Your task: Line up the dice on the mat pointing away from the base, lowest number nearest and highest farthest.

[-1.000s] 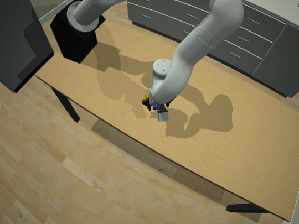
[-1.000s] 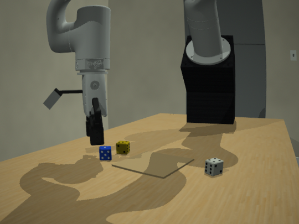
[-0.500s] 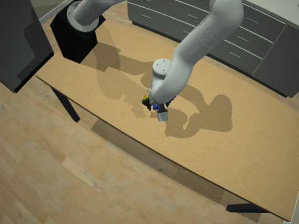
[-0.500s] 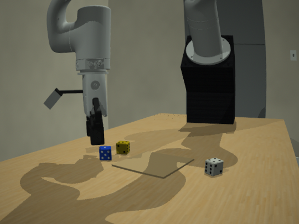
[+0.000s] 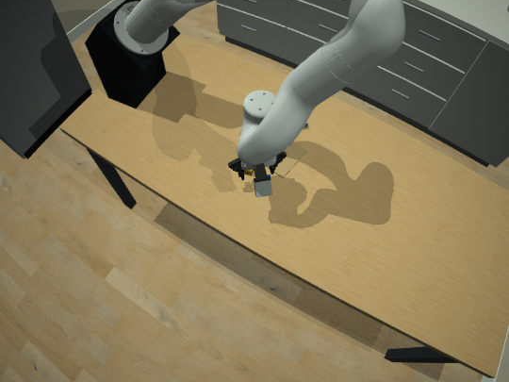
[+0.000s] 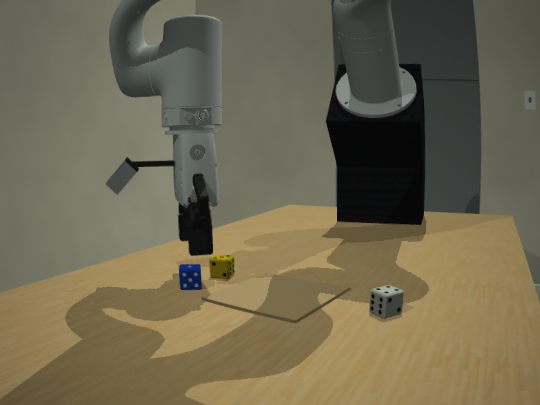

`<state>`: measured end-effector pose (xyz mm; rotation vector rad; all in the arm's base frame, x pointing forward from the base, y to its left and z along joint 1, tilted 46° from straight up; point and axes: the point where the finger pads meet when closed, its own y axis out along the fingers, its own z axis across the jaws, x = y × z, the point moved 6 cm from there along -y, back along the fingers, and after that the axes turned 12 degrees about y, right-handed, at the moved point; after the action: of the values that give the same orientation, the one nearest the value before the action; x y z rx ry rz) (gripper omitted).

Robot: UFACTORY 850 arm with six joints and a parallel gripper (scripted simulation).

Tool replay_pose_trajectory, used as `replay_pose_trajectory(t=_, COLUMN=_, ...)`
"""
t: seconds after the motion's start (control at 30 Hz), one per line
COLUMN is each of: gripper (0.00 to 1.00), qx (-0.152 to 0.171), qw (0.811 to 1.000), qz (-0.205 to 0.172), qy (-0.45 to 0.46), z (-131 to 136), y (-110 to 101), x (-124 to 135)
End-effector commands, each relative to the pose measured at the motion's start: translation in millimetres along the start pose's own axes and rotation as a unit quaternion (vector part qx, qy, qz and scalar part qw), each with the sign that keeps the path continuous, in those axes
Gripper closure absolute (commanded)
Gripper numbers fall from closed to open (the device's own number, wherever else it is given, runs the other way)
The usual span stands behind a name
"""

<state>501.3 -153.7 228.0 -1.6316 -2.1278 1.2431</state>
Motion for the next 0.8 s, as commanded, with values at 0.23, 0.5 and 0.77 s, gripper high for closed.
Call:
replay_pose_trajectory(t=0.23, gripper=0.00, qx=-0.001, qw=1.000, qz=0.002, qy=-0.001, z=15.1, y=0.0, x=13.4)
replay_pose_trajectory(t=0.5, gripper=0.00, qx=-0.001, qw=1.000, qz=0.002, qy=-0.001, z=15.1, y=0.0, x=13.4)
replay_pose_trajectory(t=0.77, gripper=0.00, qx=-0.001, qw=1.000, qz=0.002, qy=-0.001, z=15.1, y=0.0, x=13.4)
